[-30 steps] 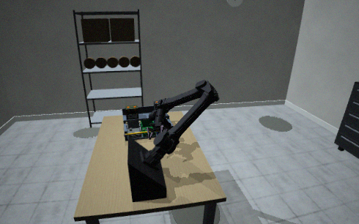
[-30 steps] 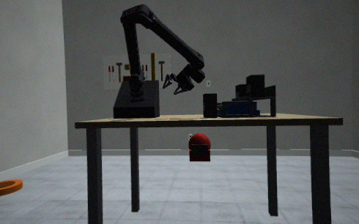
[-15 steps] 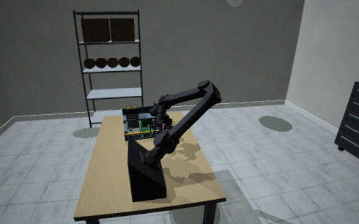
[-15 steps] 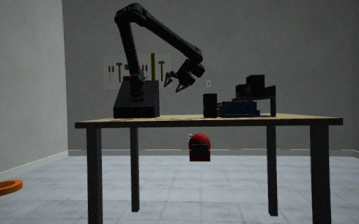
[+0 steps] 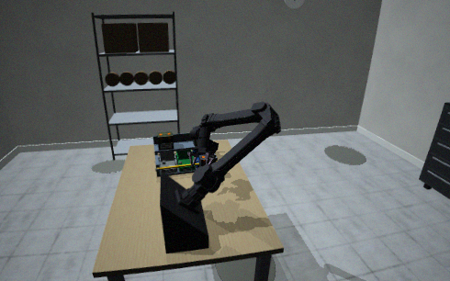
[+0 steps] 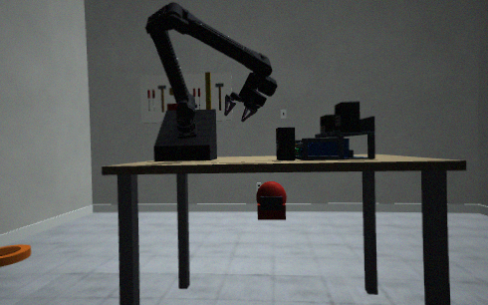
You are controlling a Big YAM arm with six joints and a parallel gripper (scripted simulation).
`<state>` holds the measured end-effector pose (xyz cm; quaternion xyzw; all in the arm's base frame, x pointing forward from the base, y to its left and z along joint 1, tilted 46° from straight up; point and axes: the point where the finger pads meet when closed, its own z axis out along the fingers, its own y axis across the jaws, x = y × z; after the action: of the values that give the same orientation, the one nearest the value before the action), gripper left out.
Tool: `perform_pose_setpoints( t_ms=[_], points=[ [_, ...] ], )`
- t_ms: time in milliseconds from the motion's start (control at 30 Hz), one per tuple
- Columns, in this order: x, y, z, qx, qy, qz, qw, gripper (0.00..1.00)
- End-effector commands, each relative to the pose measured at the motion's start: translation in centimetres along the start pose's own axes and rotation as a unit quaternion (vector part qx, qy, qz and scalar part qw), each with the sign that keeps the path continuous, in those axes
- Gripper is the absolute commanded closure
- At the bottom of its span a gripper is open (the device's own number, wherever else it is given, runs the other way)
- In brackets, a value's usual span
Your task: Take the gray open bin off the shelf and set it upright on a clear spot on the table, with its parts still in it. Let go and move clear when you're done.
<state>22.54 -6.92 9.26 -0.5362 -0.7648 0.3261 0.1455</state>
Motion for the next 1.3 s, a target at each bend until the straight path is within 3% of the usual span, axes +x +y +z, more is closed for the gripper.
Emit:
perform_pose_setpoints(
  t_ms=[0,167,633,733,1133,1167,1200,1267],
  points=[
    [-0.1,0.0,-1.2,-0.026,-0.022,-0.005,0.999,0.00],
    [-0.4,-0.4,-1.7,-0.034,-0.035,-0.001,0.999,0.00],
    [-1.0,-1.5,-4.7,-0.090,-0.120,-0.003,0.989,0.00],
    [-1.2,-1.7,-4.8,-0.092,-0.124,0.000,0.988,0.00],
    [-1.6,-3.0,-7.8,-0.147,-0.196,0.006,0.970,0.00],
    [-2.3,-2.6,-9.8,-0.169,-0.198,0.029,0.965,0.00],
    [-2.9,-2.0,-9.4,-0.158,-0.192,0.037,0.968,0.00],
    [-2.9,-2.0,-9.4,-0.158,-0.192,0.037,0.968,0.00]
  ],
)
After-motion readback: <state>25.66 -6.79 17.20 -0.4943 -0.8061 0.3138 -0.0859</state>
